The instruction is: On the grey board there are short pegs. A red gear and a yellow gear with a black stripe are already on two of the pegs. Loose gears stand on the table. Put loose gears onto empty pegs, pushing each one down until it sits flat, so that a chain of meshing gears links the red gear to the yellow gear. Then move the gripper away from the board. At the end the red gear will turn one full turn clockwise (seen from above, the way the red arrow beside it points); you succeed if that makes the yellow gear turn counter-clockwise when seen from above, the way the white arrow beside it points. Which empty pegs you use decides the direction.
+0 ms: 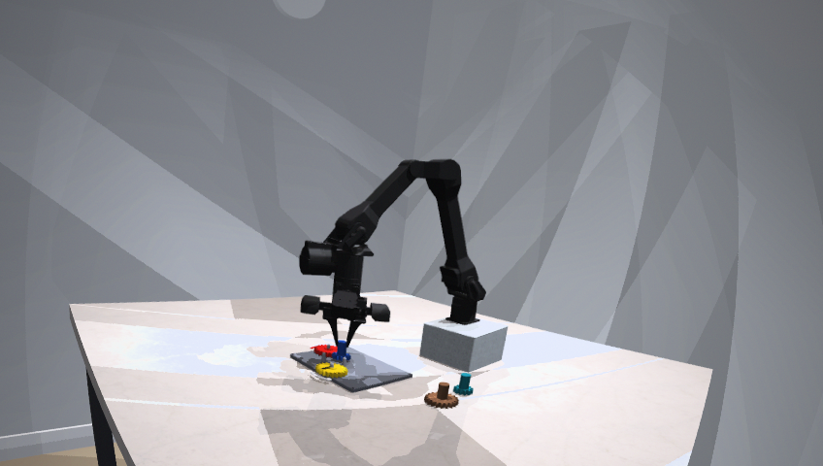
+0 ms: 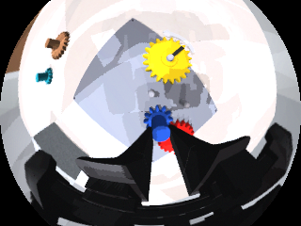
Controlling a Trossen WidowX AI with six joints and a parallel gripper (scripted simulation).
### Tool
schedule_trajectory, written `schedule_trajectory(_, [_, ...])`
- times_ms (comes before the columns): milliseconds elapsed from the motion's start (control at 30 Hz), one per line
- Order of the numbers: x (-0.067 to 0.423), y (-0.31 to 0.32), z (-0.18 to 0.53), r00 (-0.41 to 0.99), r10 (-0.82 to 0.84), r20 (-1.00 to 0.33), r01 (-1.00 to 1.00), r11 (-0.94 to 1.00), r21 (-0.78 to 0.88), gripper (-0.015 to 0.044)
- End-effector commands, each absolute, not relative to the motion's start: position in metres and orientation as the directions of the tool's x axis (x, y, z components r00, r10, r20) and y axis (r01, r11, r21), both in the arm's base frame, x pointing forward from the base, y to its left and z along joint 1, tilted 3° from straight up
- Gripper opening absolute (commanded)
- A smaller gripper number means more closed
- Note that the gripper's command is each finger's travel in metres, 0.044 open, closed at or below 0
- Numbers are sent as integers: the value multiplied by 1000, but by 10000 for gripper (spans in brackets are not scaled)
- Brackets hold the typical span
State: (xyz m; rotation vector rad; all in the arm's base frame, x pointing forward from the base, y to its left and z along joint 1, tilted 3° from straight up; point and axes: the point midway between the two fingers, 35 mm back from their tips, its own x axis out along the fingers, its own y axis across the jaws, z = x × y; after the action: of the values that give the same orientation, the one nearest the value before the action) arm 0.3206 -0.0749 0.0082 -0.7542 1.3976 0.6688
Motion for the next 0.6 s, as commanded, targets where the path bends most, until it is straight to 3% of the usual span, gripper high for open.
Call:
schedule_trajectory(0, [321,-75,7,70,-24,-997,-827,558,-71,0])
schedule_trajectory(400, [321,-74,4,70,-24,-997,-666,743,-64,0])
schedule_trajectory(567, [321,-74,9,70,-24,-997,-665,744,-64,131])
